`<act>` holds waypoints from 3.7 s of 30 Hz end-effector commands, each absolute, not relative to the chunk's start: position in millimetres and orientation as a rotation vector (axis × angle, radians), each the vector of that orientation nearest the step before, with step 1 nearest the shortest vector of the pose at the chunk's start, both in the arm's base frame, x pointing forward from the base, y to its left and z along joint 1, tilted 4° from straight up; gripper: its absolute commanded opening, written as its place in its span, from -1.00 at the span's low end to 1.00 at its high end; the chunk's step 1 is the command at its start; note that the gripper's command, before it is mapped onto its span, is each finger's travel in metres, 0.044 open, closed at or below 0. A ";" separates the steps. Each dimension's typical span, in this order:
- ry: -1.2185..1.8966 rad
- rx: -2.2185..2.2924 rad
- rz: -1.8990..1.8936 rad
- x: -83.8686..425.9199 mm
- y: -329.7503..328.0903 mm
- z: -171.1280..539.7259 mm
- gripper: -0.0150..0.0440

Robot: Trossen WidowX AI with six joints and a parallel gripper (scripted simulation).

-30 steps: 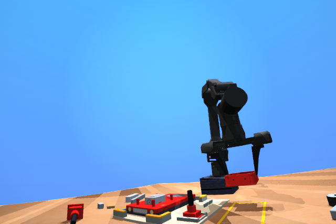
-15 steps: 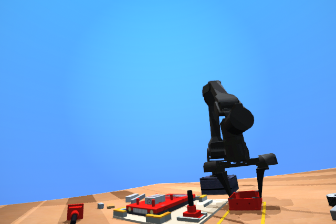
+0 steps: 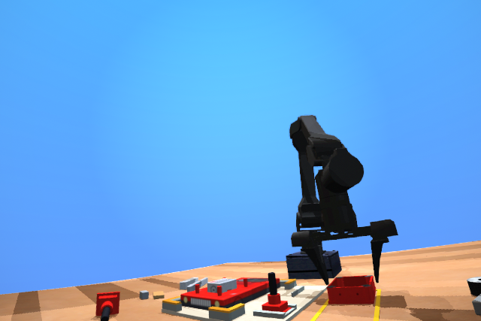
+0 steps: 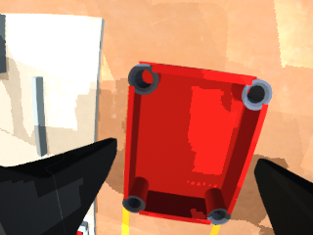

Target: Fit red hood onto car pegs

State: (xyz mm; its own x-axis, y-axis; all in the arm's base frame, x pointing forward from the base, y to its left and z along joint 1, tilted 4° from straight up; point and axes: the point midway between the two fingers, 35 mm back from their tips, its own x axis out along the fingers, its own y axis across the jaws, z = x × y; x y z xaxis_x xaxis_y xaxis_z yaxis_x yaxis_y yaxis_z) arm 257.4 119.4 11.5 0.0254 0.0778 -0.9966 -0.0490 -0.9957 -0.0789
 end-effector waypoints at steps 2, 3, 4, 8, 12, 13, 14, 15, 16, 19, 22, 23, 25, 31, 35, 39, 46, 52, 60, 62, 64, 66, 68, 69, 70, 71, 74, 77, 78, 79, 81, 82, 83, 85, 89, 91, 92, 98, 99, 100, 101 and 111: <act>-0.031 -2.182 2.132 258.0 119.2 18.8 1.00; -0.031 -2.183 2.130 258.6 119.0 25.7 1.00; -0.031 -2.184 2.129 259.0 118.6 33.7 1.00; -0.032 -2.191 2.122 256.4 114.5 81.1 1.00; -0.032 -2.192 2.120 254.7 113.1 91.6 1.00; -0.037 -2.197 2.106 257.9 115.9 82.7 1.00; -0.037 -2.197 2.106 257.9 115.9 82.7 1.00; -0.037 -2.197 2.106 257.9 115.9 82.7 1.00; -0.037 -2.197 2.106 257.9 115.9 82.7 1.00; -0.037 -2.197 2.106 257.9 115.9 82.7 1.00; -0.037 -2.197 2.106 257.9 115.9 82.7 1.00; -0.037 -2.197 2.106 257.9 115.9 82.7 1.00; -0.023 -2.195 2.098 257.9 115.9 82.4 1.00; 0.361 -2.091 1.787 256.9 117.6 74.3 1.00; 0.570 -1.962 1.524 256.1 118.8 69.7 1.00; 0.714 -1.795 1.257 255.0 119.7 66.1 1.00; 0.832 -1.420 0.817 251.8 120.8 62.4 1.00; 0.829 -1.032 0.494 247.4 120.5 61.4 1.00; 0.728 -0.439 0.160 239.2 117.9 62.1 1.00; 0.693 -0.309 0.105 236.8 116.7 62.5 1.00; 0.664 -0.189 0.059 234.7 115.5 62.9 1.00; 0.632 -0.066 0.016 232.3 114.0 63.3 1.00; 0.609 0.048 -0.020 230.6 112.9 63.7 1.00; 0.602 0.076 -0.029 230.1 112.6 63.7 1.00; 0.600 0.084 -0.031 230.0 112.5 63.8 1.00; 0.600 0.084 -0.031 230.0 112.5 63.8 1.00; 0.600 0.084 -0.031 230.0 112.5 63.8 1.00; 0.600 0.084 -0.031 230.0 112.5 63.8 1.00; 0.600 0.084 -0.031 230.0 112.5 63.8 1.00; 0.600 0.084 -0.031 230.0 112.5 63.8 1.00; 0.600 0.084 -0.031 230.0 112.5 63.8 1.00; 0.600 0.084 -0.031 230.0 112.5 63.8 1.00; 0.600 0.084 -0.031 230.0 112.5 63.8 1.00; 0.600 0.084 -0.031 230.0 112.5 63.8 1.00; 0.600 0.084 -0.031 230.2 112.8 63.0 1.00; 0.600 0.084 -0.031 230.4 113.2 61.8 1.00; 0.600 0.085 -0.031 230.6 113.4 61.1 1.00; 0.599 0.086 -0.030 231.7 114.9 56.3 1.00; 0.599 0.086 -0.030 231.9 115.1 55.5 1.00; 0.599 0.086 -0.030 232.0 115.3 54.7 1.00; 0.598 0.086 -0.030 232.2 115.6 53.9 1.00; 0.597 0.088 -0.030 233.2 117.8 45.6 1.00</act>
State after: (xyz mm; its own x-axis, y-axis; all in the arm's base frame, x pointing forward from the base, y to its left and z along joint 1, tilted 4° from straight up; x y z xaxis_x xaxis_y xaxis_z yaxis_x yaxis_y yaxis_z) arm 232.9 117.6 47.9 0.8253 -0.0006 -0.5648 0.0496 0.9962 0.0715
